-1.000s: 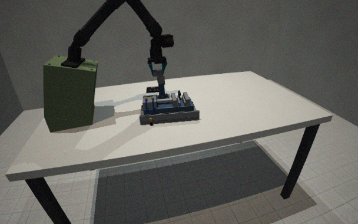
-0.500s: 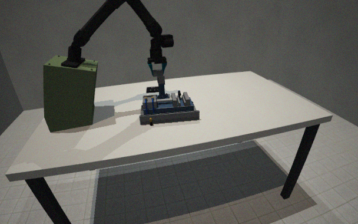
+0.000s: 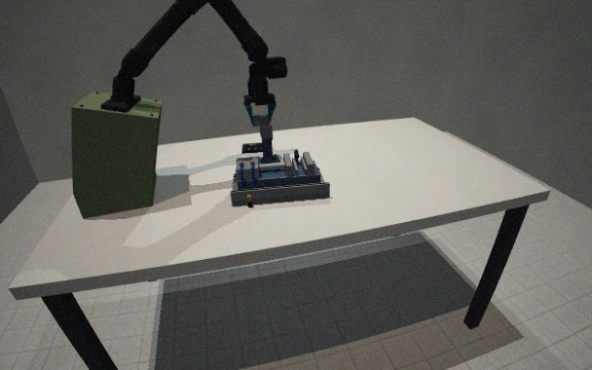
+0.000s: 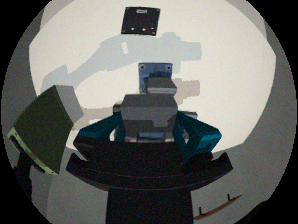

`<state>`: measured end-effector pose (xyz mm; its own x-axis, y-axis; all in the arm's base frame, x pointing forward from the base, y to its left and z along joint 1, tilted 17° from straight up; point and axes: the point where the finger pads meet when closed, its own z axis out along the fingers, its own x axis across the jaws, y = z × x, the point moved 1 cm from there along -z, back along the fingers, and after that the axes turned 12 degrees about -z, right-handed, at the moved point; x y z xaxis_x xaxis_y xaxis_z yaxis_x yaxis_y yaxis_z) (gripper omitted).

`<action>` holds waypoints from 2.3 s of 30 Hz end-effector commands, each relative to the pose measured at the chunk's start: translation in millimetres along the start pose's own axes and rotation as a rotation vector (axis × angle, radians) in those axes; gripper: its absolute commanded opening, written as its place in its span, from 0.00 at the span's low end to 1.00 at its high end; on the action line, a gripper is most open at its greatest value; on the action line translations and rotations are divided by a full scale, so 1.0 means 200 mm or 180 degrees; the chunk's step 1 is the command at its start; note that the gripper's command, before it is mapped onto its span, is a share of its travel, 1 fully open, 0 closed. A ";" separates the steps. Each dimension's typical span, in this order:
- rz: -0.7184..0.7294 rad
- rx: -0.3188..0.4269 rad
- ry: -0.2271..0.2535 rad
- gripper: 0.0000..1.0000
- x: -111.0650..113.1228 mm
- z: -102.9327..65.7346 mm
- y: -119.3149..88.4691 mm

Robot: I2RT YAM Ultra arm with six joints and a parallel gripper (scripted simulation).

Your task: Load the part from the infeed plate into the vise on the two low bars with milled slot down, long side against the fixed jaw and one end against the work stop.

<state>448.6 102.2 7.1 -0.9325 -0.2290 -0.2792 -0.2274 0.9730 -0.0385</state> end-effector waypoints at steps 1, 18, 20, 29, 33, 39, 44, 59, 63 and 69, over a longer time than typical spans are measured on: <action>-0.0018 -0.0033 -0.0152 0.00 -0.08 -0.10 0.03; -0.0018 -0.0033 -0.0153 0.00 -0.08 -0.11 0.03; -0.0018 -0.0033 -0.0153 0.00 -0.08 -0.12 0.03; -0.0017 -0.0032 -0.0153 0.00 -0.08 -0.17 0.03; -0.0017 -0.0035 -0.0153 0.00 -0.08 -0.21 0.03; -0.0002 -0.0031 -0.0152 0.00 -0.08 -0.24 0.02; -0.0010 -0.0035 -0.0153 0.00 -0.08 -0.29 0.03; -0.0011 -0.0033 -0.0153 0.00 -0.07 -0.40 0.03; -0.0015 -0.0033 -0.0153 0.00 -0.07 -0.42 0.03; -0.0017 -0.0034 -0.0153 0.00 -0.07 -0.42 0.03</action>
<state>431.1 100.4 58.2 -0.9367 -0.2301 -0.2639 -0.2280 0.9729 -0.0388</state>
